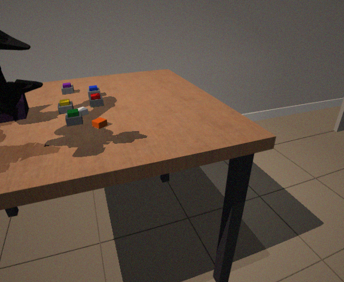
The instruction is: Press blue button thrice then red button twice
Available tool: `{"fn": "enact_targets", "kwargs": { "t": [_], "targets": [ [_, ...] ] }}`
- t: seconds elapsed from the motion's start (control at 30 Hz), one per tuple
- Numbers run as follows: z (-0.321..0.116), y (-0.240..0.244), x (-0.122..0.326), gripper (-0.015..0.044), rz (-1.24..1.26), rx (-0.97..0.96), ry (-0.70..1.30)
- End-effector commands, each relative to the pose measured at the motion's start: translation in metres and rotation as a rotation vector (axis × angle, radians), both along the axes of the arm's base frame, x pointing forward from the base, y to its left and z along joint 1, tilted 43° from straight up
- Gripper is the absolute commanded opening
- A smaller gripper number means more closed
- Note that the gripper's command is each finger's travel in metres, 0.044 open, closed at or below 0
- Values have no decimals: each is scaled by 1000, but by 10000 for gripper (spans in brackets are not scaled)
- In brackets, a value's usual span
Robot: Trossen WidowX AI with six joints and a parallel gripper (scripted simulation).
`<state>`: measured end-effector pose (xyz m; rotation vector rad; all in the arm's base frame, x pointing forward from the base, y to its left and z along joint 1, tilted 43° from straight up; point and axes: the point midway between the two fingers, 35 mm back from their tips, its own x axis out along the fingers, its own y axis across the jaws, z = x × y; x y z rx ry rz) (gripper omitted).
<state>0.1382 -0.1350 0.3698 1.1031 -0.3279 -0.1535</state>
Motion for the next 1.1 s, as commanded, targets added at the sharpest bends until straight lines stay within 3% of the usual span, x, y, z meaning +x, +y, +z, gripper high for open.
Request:
{"fn": "enact_targets", "kwargs": {
  "t": [0.0,0.27,0.53,0.8,1.07],
  "targets": [
    [0,-1,1,400,2,6,-3],
    [-12,-54,55,400,46,306,-9],
    [-75,-60,152,400,82,558,280],
    [-171,7,232,400,125,570,797],
    [-262,114,249,400,196,249,1387]
  ]
}}
